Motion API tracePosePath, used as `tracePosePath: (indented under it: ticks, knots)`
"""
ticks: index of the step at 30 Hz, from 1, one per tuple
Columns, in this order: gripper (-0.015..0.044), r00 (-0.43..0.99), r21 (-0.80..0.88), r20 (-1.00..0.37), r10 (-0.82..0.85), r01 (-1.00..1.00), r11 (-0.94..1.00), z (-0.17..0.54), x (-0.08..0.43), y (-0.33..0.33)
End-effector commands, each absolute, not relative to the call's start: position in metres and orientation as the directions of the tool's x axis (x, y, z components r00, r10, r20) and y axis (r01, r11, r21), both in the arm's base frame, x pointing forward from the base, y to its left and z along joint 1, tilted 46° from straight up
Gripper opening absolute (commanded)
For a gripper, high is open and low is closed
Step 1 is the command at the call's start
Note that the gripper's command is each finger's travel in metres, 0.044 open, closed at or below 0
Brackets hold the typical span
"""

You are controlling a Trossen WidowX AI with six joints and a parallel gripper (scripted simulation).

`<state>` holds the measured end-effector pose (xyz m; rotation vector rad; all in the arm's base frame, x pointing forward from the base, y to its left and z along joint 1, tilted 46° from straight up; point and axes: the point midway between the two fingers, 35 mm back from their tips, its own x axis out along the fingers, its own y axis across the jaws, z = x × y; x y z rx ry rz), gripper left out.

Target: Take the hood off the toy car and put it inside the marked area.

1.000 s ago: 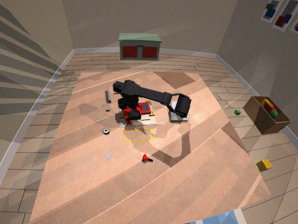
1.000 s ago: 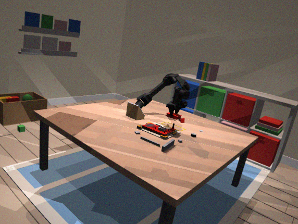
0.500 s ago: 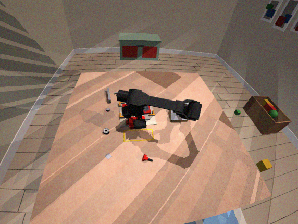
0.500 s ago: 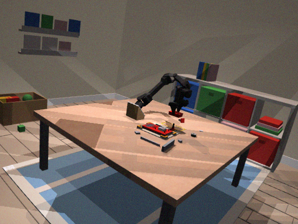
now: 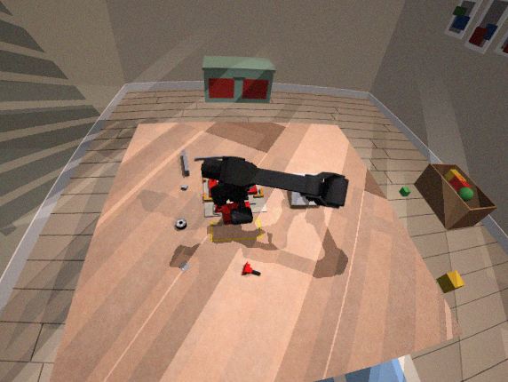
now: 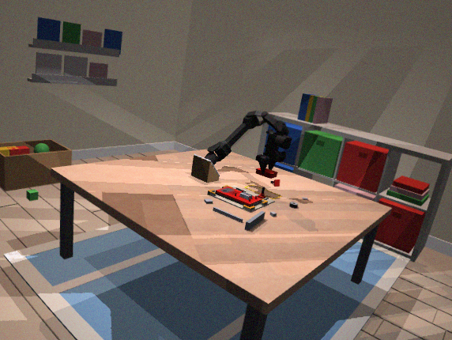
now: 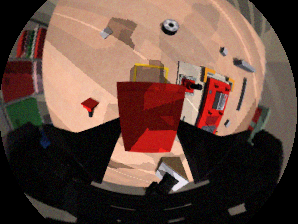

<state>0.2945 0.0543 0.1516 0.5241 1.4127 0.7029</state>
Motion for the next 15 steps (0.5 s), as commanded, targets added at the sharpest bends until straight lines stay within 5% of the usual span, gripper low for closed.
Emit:
tracePosePath:
  ticks: [1,15]
  knots:
    - [0.0000,0.017,0.710,-0.697,0.717,-0.124,0.693,0.1494,0.2945,0.0574]
    - [0.0000,0.017,0.709,-0.698,0.716,-0.124,0.694,0.1420,0.2957,0.0645]
